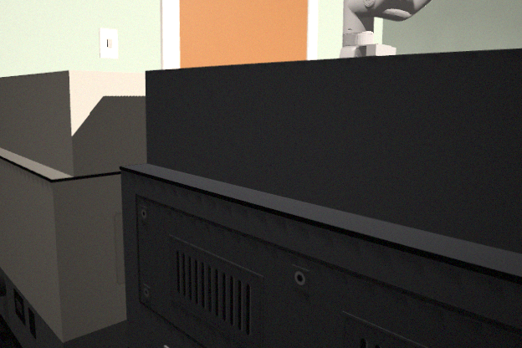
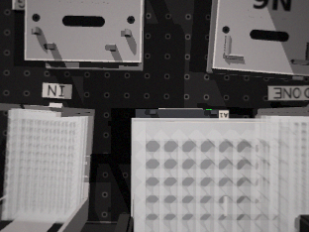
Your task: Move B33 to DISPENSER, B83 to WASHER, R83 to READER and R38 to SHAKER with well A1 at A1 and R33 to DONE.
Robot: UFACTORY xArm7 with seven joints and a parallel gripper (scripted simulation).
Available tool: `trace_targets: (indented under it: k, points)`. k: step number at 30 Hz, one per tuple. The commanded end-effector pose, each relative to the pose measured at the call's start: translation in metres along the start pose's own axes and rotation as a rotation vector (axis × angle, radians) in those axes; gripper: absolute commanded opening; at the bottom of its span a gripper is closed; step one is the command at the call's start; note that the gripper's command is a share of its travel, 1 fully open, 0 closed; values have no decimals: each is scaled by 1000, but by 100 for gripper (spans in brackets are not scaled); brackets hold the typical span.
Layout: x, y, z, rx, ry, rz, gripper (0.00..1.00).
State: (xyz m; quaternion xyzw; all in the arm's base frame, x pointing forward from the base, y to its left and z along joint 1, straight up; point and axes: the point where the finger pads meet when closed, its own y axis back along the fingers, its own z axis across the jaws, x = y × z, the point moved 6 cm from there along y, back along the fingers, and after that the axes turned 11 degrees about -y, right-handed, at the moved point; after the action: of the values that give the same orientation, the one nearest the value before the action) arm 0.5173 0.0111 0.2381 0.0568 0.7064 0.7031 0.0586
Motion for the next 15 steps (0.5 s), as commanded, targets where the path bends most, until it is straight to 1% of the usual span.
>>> trace_targets:
  k: [1,15]
  points:
    - [-1,-2,0,-1,0,-5,0]
    - [-1,-18,0,-1,0,-5,0]
